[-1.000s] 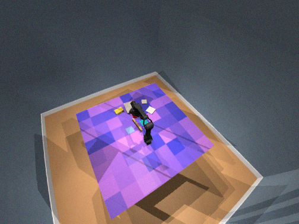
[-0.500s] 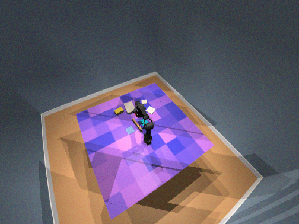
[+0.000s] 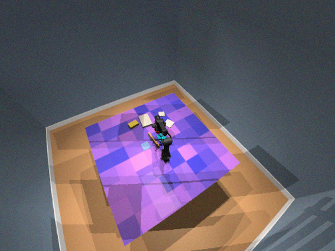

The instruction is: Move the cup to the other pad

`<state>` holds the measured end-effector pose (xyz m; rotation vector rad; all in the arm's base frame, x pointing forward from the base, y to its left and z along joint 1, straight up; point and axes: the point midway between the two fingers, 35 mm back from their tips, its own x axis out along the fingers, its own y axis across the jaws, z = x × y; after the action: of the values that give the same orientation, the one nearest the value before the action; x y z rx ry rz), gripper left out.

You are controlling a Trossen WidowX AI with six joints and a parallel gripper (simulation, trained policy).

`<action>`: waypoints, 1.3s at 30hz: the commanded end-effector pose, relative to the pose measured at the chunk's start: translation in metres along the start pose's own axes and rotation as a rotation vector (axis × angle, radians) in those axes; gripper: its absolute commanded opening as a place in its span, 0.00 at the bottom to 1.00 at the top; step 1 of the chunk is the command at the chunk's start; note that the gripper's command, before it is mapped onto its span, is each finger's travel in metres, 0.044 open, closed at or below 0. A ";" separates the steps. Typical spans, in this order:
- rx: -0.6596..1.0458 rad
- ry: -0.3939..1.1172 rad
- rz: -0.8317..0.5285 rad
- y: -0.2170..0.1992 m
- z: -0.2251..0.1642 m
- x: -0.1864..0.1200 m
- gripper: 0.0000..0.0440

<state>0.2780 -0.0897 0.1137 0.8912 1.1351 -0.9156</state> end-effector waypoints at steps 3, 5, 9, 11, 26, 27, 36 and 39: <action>0.012 0.003 -0.021 -0.012 -0.003 0.014 0.00; 0.018 0.006 -0.026 -0.016 -0.005 0.019 0.01; 0.027 0.014 -0.040 -0.024 -0.009 0.029 0.02; 0.033 0.018 -0.047 -0.029 -0.011 0.033 0.03; 0.091 0.000 -0.007 -0.040 -0.008 0.037 0.35; 0.092 -0.001 0.000 -0.040 -0.008 0.036 0.36; 0.103 -0.016 0.053 -0.043 -0.009 0.024 0.44; 0.109 -0.023 0.070 -0.045 -0.008 0.019 0.48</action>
<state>0.2410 -0.1027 0.0875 0.9923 1.0378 -0.9442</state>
